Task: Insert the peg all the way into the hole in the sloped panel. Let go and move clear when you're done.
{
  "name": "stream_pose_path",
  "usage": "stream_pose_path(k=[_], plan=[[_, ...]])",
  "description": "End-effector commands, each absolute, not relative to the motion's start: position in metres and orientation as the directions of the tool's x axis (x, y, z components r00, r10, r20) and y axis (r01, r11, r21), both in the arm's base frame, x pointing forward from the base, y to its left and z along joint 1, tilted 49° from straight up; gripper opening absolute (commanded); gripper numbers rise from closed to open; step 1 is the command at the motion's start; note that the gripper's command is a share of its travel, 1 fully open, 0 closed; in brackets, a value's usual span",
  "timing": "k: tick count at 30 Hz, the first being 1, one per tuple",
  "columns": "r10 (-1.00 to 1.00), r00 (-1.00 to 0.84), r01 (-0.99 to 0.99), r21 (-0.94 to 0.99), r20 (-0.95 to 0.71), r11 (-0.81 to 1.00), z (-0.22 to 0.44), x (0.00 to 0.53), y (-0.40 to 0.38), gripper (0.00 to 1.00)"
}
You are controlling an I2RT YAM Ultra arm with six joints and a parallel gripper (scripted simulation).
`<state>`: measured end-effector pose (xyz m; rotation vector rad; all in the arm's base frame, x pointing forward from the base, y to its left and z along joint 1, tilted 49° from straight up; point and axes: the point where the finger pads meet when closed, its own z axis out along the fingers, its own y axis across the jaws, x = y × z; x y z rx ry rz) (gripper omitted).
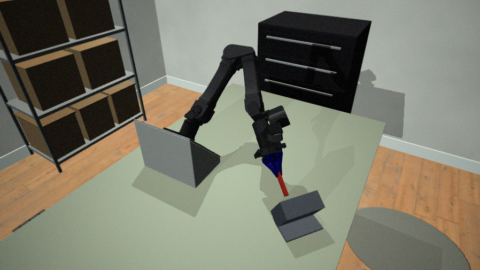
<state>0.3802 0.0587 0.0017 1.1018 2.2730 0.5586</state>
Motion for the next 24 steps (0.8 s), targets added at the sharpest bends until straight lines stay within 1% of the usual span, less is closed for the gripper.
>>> stream_pose_path(k=[1,12,24], plan=[[0.821,-0.469,0.572,0.596,-0.325,0.563,0.021,0.395,0.046,0.00],[0.821,-0.469,0.572,0.596,-0.325,0.563,0.034,0.394,0.046,0.00],[0.821,-0.469,0.572,0.596,-0.325,0.563,0.026,0.402,0.047,0.00]])
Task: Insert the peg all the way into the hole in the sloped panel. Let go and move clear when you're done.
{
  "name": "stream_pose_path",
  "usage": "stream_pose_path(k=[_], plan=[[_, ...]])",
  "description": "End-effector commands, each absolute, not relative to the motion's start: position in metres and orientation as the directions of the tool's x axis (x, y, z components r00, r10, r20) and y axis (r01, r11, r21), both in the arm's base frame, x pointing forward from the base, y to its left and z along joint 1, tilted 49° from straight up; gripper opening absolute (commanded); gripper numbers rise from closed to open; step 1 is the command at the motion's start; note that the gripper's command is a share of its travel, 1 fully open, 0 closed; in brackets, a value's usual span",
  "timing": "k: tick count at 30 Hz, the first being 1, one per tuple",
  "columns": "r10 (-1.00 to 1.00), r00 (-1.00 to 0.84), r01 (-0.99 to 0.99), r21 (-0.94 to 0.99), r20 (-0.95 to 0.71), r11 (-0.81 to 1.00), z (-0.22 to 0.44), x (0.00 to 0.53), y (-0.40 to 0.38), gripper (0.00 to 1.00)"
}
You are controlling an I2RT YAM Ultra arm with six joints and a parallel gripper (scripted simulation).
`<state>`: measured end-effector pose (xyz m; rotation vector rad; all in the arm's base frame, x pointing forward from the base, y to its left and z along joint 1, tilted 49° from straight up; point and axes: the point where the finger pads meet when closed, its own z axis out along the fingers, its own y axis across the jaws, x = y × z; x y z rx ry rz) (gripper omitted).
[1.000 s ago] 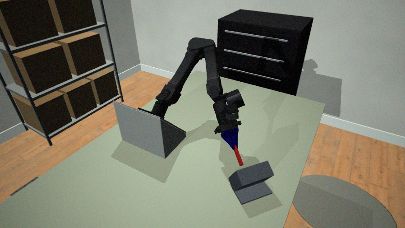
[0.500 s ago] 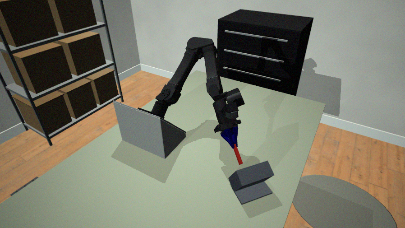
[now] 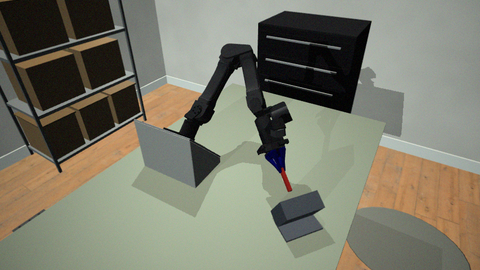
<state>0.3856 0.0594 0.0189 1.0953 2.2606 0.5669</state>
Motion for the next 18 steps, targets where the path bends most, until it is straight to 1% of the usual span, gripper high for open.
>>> stream_pose_path(k=[1,18], plan=[[0.821,-0.469,0.572,0.596,-0.325,0.563,0.0252,0.4027,0.0471,0.00],[0.821,-0.469,0.572,0.597,-0.326,0.563,0.0221,0.4109,0.0484,0.00]])
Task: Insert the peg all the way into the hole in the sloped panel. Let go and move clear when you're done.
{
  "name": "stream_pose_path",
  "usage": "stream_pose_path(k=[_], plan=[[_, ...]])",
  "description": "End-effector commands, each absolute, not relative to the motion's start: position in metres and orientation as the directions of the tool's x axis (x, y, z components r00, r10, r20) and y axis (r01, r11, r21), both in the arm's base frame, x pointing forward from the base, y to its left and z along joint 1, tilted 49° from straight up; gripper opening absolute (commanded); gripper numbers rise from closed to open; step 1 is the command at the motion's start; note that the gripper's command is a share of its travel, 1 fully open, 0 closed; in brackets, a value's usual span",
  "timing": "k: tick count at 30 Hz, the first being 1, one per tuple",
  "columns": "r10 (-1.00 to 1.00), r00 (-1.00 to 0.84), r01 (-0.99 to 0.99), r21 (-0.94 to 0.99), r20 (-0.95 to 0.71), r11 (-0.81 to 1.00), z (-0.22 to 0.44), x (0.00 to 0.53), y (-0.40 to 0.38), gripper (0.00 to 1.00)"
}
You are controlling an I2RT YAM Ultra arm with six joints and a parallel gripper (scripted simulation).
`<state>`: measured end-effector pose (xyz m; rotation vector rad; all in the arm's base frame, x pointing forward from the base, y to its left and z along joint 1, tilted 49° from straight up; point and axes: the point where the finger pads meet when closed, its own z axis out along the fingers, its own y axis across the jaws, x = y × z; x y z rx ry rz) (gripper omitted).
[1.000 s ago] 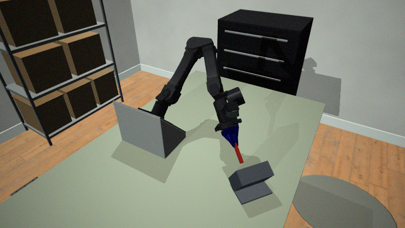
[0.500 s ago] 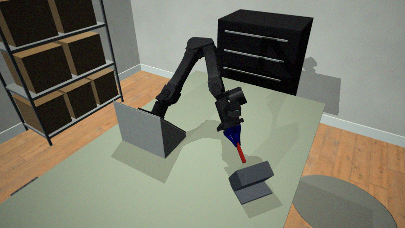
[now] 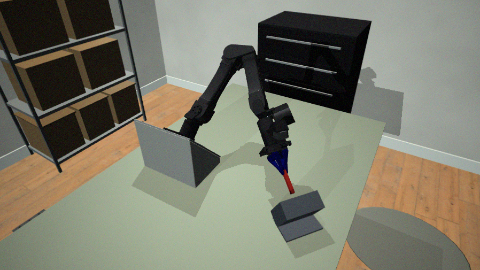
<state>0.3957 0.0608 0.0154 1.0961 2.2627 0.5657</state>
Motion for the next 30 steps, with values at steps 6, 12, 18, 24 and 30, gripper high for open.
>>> stream_pose_path(k=[6,12,18,24,30], plan=[[0.821,-0.469,0.572,0.597,-0.325,0.563,0.019,0.408,0.048,0.00],[0.821,-0.469,0.572,0.596,-0.325,0.563,0.014,0.408,0.048,0.00],[0.821,-0.469,0.572,0.596,-0.325,0.563,0.009,0.408,0.048,0.00],[0.821,-0.469,0.572,0.596,-0.325,0.563,0.007,0.407,0.048,0.00],[0.821,-0.469,0.572,0.596,-0.325,0.563,0.008,0.400,0.047,0.00]])
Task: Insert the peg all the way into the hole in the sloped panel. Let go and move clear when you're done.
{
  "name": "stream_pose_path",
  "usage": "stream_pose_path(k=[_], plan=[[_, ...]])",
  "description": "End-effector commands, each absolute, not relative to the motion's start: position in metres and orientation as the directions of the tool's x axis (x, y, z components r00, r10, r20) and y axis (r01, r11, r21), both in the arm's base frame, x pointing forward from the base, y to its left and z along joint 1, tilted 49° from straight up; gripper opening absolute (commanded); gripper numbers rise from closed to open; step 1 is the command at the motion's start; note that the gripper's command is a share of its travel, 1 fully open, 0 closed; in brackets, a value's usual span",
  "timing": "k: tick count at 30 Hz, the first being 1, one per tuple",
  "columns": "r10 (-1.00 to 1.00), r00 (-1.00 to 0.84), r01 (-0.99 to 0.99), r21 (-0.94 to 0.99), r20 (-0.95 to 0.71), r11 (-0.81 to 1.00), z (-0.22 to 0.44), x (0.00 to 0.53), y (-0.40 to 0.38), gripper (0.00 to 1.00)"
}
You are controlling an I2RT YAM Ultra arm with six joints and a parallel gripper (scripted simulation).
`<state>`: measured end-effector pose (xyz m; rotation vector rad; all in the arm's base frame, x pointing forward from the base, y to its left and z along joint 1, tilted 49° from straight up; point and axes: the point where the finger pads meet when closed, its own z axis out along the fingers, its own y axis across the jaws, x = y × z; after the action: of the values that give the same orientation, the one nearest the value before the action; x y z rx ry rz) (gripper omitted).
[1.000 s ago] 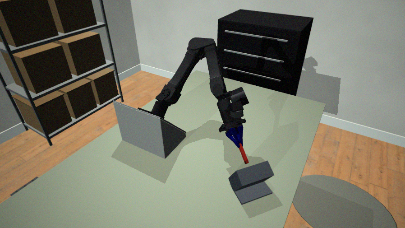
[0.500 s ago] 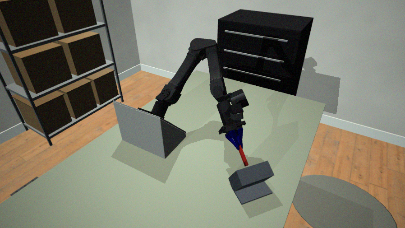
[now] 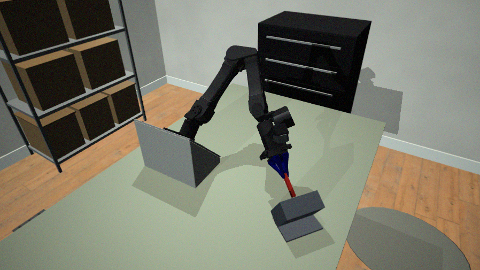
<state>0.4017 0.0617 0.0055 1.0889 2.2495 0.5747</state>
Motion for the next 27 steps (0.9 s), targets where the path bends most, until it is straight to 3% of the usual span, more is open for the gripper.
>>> stream_pose_path(k=[1,27], plan=[[0.821,-0.469,0.572,0.596,-0.325,0.563,0.009,0.399,0.047,0.00],[0.821,-0.469,0.573,0.596,-0.325,0.563,0.017,0.390,0.052,0.00]])
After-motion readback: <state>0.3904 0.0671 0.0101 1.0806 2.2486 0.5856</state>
